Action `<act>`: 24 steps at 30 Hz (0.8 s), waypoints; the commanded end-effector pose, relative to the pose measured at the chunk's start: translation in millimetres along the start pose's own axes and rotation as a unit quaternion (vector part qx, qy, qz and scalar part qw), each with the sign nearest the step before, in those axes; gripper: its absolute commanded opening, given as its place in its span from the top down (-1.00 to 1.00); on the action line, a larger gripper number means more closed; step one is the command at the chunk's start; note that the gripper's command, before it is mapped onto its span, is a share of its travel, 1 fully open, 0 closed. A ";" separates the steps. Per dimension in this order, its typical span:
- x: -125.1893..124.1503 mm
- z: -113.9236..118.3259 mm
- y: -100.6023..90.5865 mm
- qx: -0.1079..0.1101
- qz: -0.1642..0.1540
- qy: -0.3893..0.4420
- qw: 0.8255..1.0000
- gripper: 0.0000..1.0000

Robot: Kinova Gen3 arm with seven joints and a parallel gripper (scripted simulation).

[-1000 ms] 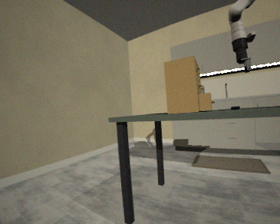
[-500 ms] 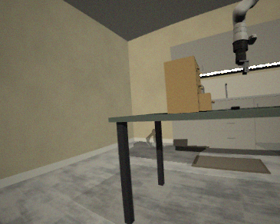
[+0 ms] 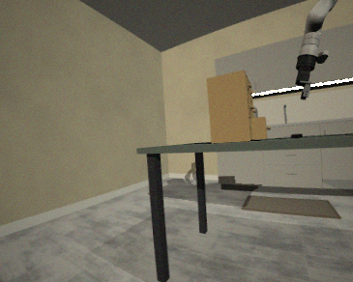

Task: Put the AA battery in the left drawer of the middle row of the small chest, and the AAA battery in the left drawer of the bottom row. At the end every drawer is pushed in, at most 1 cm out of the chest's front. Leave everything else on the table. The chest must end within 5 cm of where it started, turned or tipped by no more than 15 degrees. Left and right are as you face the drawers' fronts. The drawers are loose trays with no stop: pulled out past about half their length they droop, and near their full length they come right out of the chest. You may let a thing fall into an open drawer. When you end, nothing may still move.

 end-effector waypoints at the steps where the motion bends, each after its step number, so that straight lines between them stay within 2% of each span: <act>1: -5.4 0.5 6.5 0.005 -0.014 0.002 1.000 -1.00; 11: 0.7 1.4 29.0 0.018 -0.094 0.002 0.995 -1.00; 13: 0.7 1.4 29.0 0.018 -0.094 0.002 0.995 -1.00; 24: 4.7 1.8 50.8 0.029 -0.161 0.002 0.986 -1.00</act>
Point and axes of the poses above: the point where the finger pads meet when closed, its own y axis out along the fingers, its own z axis across the jaws, x = y × z, the point moved 1 cm from there along -y, back along the fingers, and after that the axes turned 10 degrees about y, right-handed, at the moved point
